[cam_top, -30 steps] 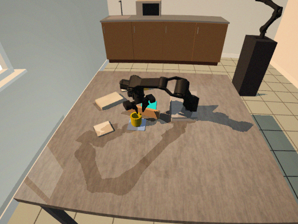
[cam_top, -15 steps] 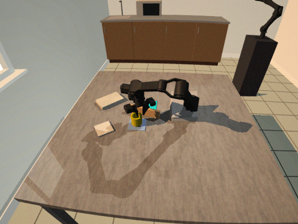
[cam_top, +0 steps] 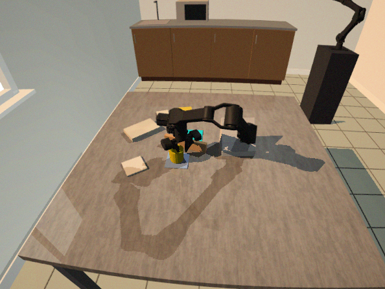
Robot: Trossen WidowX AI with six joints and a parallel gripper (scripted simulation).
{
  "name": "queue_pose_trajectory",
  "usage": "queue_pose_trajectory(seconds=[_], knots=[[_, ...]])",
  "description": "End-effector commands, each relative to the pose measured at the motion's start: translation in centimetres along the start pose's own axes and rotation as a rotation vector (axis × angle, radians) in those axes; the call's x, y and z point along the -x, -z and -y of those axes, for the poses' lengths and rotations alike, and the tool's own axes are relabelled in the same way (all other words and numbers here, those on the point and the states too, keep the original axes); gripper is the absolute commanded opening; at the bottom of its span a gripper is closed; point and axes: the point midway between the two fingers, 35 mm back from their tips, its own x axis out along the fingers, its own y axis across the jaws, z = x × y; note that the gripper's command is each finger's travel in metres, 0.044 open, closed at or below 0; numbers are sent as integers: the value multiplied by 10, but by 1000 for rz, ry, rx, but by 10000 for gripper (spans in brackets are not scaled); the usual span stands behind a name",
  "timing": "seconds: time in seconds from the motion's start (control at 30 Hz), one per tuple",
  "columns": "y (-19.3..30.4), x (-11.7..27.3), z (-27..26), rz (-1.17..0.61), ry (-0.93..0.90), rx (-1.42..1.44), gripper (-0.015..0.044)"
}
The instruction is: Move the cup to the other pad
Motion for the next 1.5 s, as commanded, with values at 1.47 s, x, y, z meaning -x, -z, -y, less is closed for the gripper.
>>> queue_pose_trajectory(seconds=[1.47], knots=[[-3, 62, -2, 3, 1, -4, 0]])
